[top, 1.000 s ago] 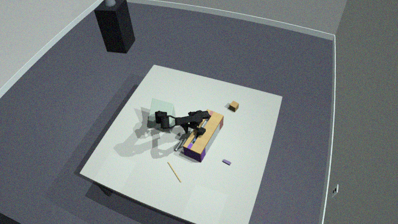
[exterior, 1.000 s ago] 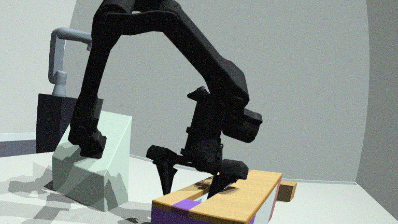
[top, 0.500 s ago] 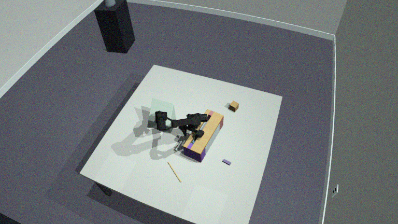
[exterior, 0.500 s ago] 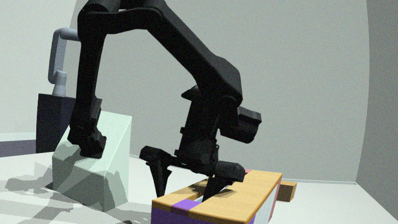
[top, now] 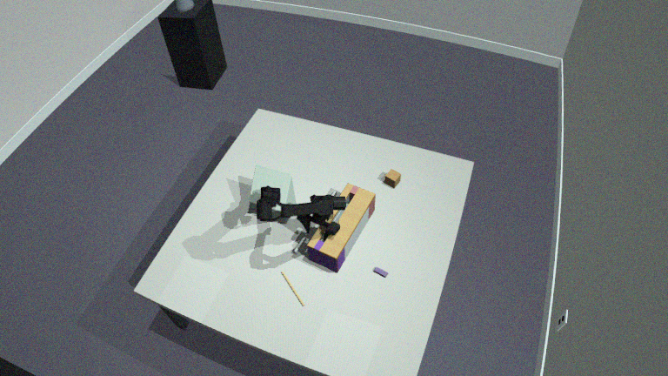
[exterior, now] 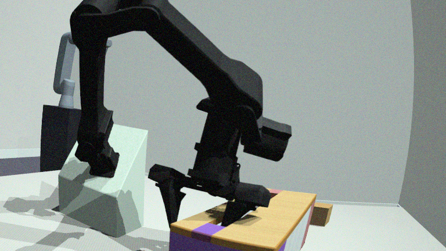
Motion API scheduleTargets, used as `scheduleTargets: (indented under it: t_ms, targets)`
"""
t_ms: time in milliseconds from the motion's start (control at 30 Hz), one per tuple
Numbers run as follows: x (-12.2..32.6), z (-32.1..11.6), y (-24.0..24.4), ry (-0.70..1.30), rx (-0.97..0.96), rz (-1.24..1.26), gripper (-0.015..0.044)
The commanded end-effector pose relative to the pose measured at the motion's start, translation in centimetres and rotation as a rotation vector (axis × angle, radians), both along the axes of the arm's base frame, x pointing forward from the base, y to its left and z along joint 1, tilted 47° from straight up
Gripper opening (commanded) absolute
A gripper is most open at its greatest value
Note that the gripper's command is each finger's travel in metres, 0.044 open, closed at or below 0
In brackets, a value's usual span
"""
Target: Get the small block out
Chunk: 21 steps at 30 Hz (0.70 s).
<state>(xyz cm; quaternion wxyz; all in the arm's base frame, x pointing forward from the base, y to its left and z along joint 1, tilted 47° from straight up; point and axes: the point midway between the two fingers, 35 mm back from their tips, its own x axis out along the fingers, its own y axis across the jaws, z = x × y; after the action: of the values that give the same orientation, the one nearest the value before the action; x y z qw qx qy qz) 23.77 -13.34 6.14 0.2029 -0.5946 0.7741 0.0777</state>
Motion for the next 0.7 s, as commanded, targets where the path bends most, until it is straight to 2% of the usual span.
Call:
scheduleTargets:
  t_ms: [0, 133, 333, 500, 633, 667]
  targets:
    - [-0.3, 0.4, -0.5, 0.002, -0.006, 0.0, 0.04]
    - [-0.2, 0.9, -0.2, 0.001, -0.003, 0.001, 0.04]
    - [0.7, 4.3, 4.0, 0.001, 0.004, 0.001, 0.04]
    - [0.8, 4.2, 4.1, 0.001, 0.0, 0.016, 0.04]
    - [0.1, 4.9, 3.8, 0.114, 0.067, 0.106, 0.0295]
    - [-0.1, 5.2, 3.7, 0.159, 0.092, 0.145, 0.0285]
